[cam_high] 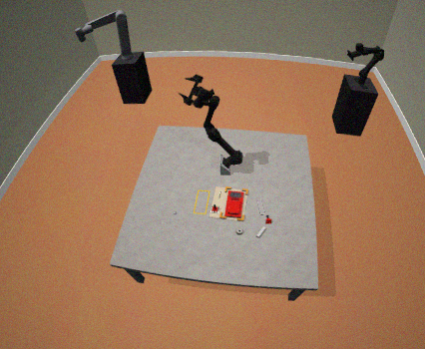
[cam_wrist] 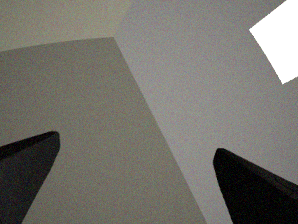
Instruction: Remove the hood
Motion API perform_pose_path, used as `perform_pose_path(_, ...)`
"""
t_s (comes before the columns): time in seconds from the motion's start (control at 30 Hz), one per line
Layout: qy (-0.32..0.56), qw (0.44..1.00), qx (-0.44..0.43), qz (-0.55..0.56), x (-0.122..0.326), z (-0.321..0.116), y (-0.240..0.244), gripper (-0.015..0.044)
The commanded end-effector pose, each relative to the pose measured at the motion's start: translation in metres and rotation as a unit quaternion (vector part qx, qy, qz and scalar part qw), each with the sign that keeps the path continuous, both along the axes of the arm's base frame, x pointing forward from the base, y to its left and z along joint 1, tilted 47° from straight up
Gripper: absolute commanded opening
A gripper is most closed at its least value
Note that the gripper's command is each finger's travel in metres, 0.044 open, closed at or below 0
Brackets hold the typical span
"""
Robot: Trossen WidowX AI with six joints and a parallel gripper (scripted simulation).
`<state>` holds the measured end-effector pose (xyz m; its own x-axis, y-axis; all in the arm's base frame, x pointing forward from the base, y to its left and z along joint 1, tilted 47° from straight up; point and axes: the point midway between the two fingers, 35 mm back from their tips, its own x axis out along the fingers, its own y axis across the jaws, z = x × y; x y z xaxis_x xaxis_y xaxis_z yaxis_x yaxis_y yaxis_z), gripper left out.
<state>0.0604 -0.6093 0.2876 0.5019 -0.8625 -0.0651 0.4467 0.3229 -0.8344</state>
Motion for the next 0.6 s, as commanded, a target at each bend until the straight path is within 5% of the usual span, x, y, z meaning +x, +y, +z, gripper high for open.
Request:
perform_pose_path(0.0, 0.000, 1.000, -0.002, 0.000, -0.001, 0.001, 0.000, 0.0440)
perform_pose_path(0.57, 0.098, 0.961, -0.233, -0.108, -0.090, 0.146, 0.053, 0.0440)
